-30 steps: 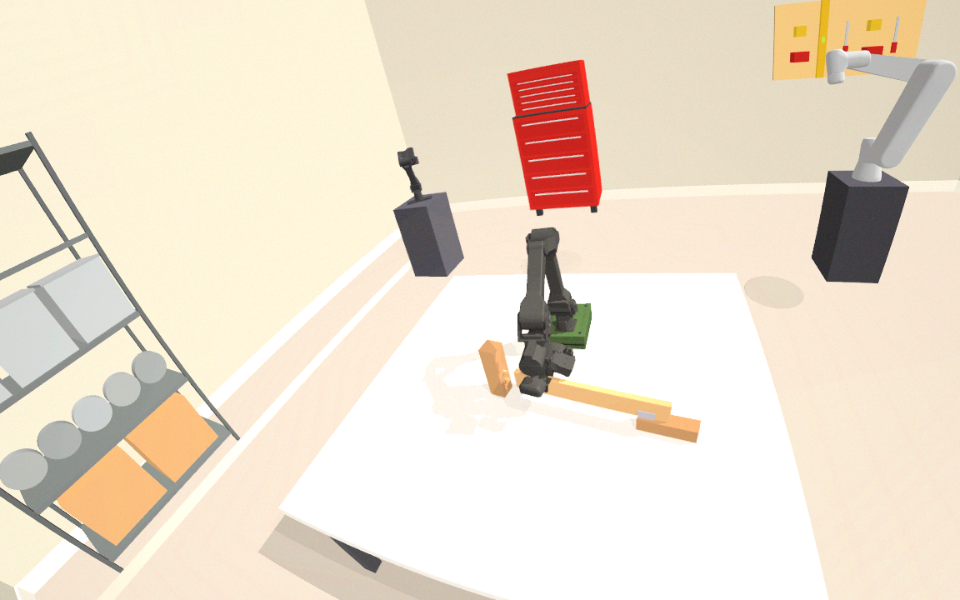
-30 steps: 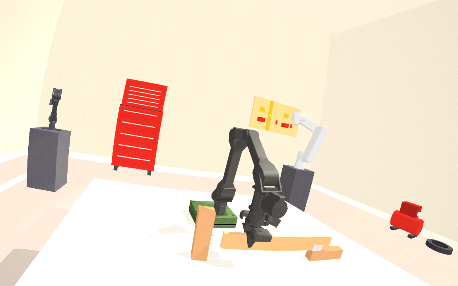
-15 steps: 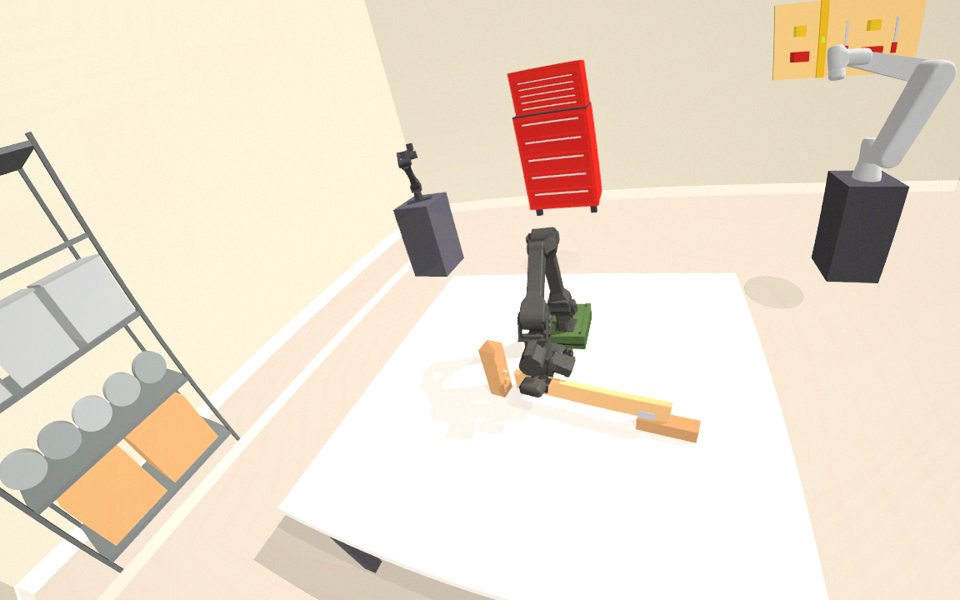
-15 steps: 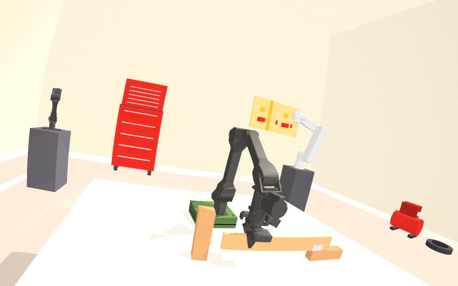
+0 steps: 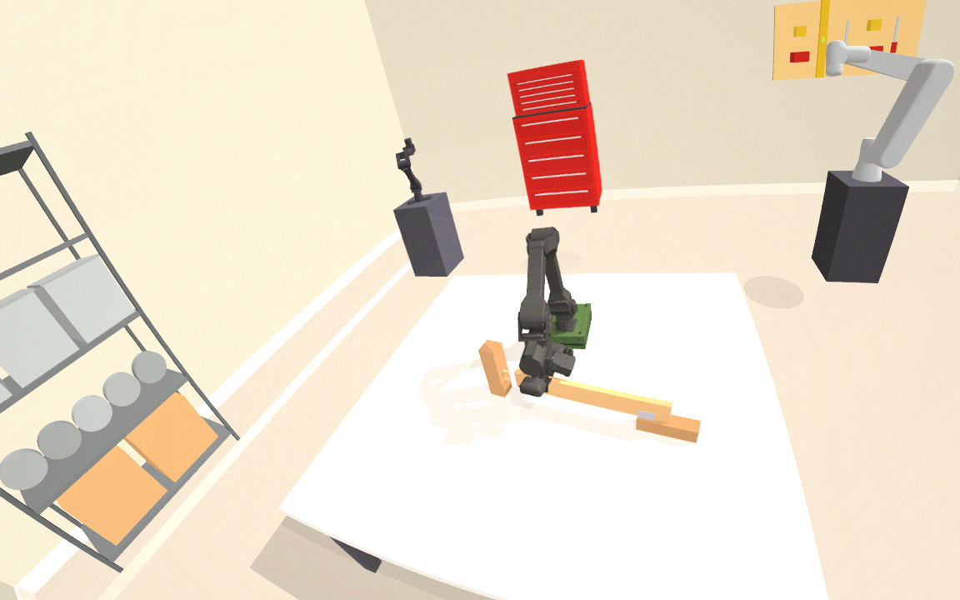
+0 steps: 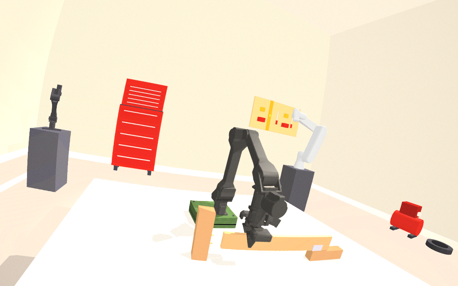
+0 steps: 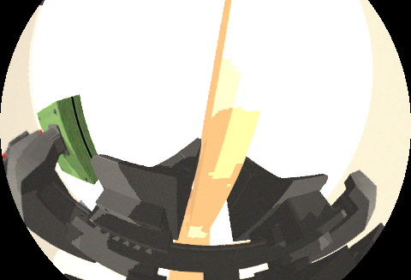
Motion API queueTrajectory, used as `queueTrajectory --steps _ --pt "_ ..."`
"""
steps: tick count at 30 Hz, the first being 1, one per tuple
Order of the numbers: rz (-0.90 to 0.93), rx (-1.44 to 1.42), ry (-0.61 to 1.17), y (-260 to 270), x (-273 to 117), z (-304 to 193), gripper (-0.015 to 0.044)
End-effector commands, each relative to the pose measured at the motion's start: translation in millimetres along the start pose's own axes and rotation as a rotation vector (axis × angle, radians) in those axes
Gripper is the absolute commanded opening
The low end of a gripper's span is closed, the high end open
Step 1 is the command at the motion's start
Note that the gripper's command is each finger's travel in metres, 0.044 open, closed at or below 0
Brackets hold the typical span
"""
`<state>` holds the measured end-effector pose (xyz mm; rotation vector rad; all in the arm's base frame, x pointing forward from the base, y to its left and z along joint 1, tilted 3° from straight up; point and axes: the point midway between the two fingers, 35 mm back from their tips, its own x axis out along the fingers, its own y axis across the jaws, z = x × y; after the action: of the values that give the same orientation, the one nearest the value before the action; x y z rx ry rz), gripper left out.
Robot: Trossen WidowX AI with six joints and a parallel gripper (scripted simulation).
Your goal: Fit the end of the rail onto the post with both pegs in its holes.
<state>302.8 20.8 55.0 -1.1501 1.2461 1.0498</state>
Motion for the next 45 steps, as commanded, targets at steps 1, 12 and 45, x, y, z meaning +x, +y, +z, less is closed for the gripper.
queueTrajectory --steps 1,12,45 --pt "-0.011 0.001 -0.004 -0.6 -3.7 0.3 0.0000" --pt "-0.011 0.001 -0.004 -0.5 -1.4 0.3 0.0000" --pt "-0.011 0.001 -0.003 0.2 -0.8 -2.8 0.0000"
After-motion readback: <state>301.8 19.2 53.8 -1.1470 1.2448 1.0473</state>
